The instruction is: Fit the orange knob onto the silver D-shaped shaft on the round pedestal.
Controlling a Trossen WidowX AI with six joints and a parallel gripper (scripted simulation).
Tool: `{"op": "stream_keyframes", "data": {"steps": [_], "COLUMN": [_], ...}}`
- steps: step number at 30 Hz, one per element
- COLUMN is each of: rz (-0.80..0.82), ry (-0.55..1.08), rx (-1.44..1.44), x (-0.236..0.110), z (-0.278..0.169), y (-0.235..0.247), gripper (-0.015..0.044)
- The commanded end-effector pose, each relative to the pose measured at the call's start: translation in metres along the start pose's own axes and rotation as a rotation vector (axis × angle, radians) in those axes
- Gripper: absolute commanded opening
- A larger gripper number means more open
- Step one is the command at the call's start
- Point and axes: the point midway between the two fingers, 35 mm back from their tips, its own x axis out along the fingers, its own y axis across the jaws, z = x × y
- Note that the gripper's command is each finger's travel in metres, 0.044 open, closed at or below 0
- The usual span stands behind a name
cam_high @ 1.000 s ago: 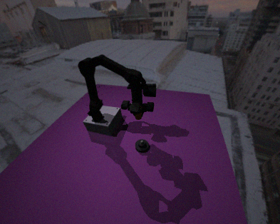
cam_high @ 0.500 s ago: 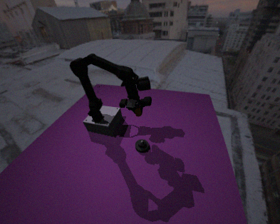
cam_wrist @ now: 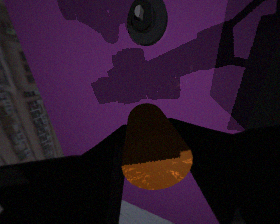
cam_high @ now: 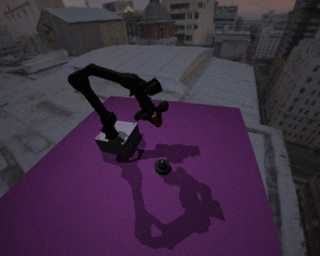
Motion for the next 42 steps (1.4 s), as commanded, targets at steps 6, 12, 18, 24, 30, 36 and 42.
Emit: {"op": "stream_keyframes", "data": {"steps": [6,12,18,24,30,36,42], "rz": [0.193,0.319,0.450,0.525,0.533,0.584,0.554], "ry": [-0.007,-0.010,-0.002,0.009,0.009,0.008,0.007], "rx": [0.002,-0.001,0.006,0.018,0.018,0.018,0.010], "x": [-0.021,-0.034,-0.048,-0.056,-0.056,-0.055,-0.052], "z": [-0.011,-0.020,-0.028,-0.032,-0.032,-0.032,-0.033], "y": [0.002,0.003,0.003,0.002,0.002,0.000,-0.001], "gripper": [0.0000,0.0000,0.0000,0.0000,0.0000,0.0000,0.0000]}}
